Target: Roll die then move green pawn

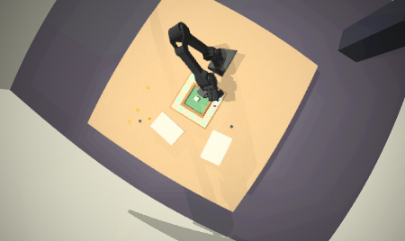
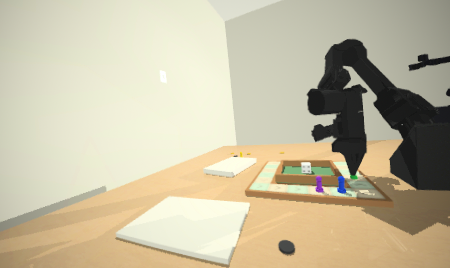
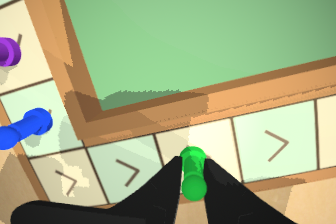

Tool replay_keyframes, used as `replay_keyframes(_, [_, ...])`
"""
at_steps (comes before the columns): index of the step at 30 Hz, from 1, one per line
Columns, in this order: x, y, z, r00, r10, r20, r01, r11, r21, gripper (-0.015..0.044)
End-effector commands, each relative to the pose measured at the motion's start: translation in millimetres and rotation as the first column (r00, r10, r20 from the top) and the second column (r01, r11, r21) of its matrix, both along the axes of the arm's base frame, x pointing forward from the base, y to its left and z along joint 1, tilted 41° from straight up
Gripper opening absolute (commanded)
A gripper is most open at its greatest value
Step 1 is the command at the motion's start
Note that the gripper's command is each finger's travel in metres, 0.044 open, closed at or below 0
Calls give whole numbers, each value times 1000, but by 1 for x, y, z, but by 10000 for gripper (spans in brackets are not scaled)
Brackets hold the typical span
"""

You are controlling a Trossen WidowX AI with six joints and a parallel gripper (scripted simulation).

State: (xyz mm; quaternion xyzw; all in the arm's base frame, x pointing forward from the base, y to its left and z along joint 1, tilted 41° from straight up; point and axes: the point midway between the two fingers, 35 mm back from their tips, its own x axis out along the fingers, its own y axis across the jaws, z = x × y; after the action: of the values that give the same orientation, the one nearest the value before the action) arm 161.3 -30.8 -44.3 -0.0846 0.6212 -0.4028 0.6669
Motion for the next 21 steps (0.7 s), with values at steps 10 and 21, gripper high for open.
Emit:
replay_keyframes(10, [3, 8, 7, 1000, 5, -10, -5, 1000, -3, 0])
replay_keyframes(21, [14, 53, 51, 1000, 7, -11, -7, 1000, 5, 0])
